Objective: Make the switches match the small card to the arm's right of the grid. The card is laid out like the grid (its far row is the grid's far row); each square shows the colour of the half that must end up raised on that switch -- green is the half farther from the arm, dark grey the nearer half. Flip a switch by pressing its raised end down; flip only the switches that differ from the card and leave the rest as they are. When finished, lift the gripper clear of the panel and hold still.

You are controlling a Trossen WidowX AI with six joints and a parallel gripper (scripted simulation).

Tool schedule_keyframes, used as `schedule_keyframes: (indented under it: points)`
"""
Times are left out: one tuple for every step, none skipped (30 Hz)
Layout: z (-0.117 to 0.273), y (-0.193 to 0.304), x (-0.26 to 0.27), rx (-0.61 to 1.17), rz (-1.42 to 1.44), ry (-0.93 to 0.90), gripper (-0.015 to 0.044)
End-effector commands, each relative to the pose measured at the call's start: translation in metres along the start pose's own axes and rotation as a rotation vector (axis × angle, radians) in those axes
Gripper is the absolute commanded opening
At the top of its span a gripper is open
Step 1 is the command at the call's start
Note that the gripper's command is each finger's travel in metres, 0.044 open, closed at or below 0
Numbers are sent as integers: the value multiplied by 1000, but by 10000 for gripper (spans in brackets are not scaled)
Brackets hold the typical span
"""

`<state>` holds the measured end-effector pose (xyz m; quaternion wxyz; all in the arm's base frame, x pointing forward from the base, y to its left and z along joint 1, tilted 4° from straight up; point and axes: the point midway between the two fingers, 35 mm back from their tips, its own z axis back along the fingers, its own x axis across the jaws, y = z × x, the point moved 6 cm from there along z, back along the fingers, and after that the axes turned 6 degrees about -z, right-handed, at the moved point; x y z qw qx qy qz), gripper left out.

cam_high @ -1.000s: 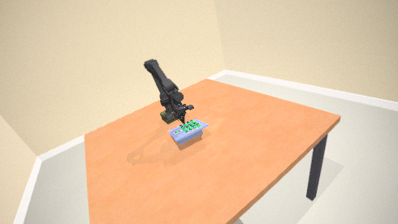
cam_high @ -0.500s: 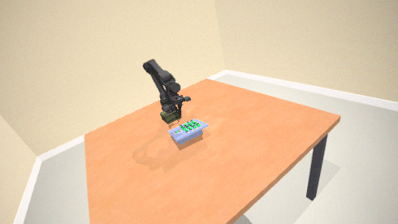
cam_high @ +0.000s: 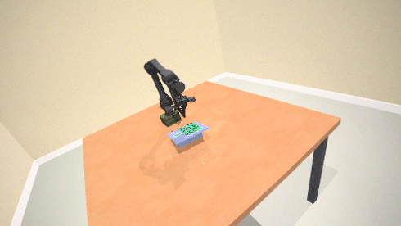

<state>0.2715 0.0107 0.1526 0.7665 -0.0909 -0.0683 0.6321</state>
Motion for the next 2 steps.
schedule_keyframes:
  points:
    - [2,-5,2,-6,-4,-3,0]
    - [2,-5,2,-6,-4,-3,0]
